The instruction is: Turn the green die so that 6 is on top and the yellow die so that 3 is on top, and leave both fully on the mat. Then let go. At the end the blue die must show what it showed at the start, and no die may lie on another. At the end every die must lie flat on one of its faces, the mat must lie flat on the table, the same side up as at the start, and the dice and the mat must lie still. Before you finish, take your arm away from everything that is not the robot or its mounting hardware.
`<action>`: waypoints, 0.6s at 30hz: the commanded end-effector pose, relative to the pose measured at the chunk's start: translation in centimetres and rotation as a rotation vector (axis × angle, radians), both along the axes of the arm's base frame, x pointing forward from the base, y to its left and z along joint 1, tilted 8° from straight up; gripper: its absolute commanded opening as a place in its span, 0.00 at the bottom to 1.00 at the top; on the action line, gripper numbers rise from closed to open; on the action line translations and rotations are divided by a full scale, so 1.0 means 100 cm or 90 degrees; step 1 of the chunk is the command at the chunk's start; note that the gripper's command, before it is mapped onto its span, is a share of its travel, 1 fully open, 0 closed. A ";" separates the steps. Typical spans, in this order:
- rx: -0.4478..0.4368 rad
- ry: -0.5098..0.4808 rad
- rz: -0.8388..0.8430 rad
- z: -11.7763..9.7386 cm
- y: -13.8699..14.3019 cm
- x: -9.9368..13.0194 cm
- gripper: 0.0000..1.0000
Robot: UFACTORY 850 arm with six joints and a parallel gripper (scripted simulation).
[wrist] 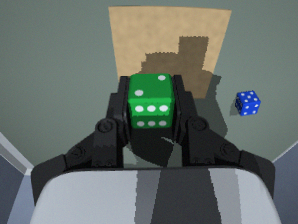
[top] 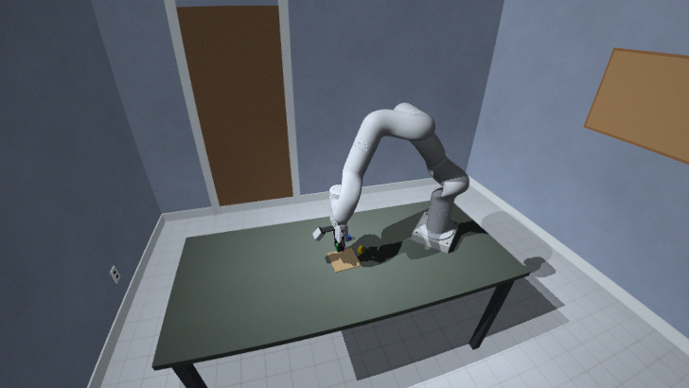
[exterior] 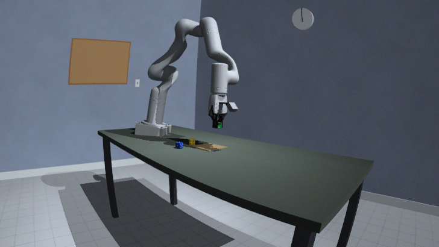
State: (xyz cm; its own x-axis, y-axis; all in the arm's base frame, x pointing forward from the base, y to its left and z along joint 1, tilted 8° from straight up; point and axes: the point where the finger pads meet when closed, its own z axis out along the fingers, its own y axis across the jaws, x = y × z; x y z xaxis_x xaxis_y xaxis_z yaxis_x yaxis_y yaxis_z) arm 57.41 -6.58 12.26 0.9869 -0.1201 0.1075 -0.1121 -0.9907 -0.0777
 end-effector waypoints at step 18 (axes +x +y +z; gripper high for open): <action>0.004 0.000 -0.017 -0.005 -0.027 0.006 0.27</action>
State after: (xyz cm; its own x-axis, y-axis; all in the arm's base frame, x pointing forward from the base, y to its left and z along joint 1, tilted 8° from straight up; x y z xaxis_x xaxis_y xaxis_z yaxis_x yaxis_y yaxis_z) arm 57.86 -9.23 12.02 0.9836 -0.1470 0.1049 -0.1385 -0.9868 -0.0845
